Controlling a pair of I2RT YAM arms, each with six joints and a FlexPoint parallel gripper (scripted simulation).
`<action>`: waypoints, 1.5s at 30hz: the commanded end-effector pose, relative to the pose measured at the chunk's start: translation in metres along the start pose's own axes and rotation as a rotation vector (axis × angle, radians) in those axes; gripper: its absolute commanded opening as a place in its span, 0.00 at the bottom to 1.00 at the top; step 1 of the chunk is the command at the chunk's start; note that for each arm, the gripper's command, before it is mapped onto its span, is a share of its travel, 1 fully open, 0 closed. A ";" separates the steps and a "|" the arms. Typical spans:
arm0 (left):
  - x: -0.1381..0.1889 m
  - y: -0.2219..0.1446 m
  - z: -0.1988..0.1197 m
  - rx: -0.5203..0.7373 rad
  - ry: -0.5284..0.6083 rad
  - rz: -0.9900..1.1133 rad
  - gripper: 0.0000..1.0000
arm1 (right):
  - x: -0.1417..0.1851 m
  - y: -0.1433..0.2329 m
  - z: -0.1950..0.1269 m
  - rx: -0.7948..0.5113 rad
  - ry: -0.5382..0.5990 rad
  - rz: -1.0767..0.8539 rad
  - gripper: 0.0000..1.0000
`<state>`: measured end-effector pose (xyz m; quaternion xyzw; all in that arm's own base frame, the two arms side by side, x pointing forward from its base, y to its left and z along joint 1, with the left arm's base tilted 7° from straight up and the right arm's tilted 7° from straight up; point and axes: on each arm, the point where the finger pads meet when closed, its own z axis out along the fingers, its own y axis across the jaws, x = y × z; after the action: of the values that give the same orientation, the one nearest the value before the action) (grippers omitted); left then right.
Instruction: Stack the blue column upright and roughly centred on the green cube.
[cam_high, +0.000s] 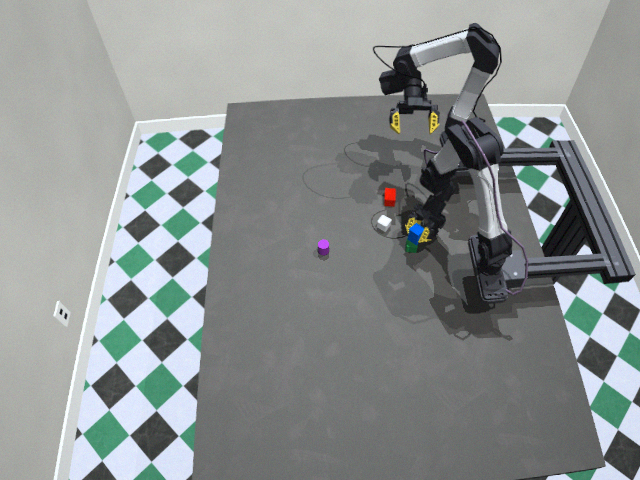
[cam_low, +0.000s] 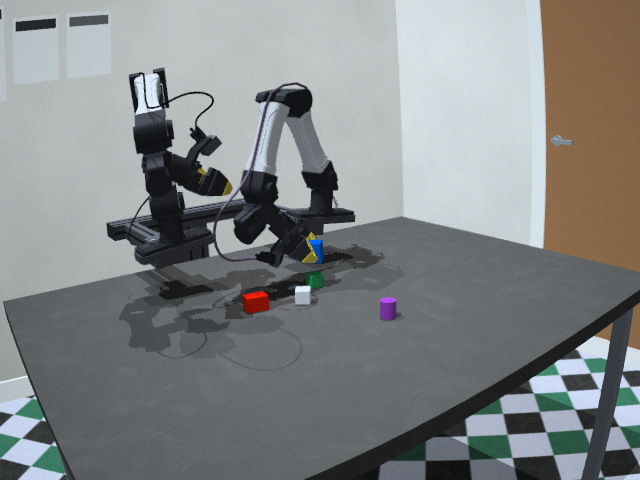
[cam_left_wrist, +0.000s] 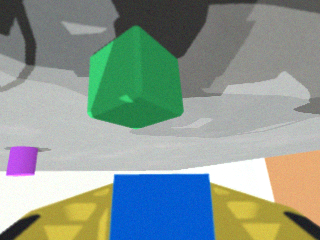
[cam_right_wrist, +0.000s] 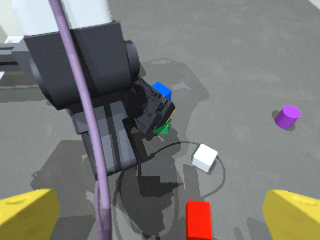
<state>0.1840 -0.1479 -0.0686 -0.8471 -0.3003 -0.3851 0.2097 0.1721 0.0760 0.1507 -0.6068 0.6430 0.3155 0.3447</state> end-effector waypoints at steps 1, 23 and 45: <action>-0.004 0.021 -0.002 -0.052 -0.014 -0.045 0.25 | -0.006 -0.005 -0.006 0.022 -0.003 -0.023 1.00; -0.012 0.016 -0.024 -0.057 -0.032 -0.059 0.61 | -0.006 -0.005 -0.006 0.022 -0.003 -0.023 1.00; -0.003 0.001 -0.079 0.082 -0.200 -0.176 0.61 | -0.006 -0.005 -0.006 0.022 -0.003 -0.023 1.00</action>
<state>0.1393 -0.2020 -0.0325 -0.8472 -0.3577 -0.3459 0.1862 0.1721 0.0760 0.1507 -0.6068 0.6430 0.3154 0.3447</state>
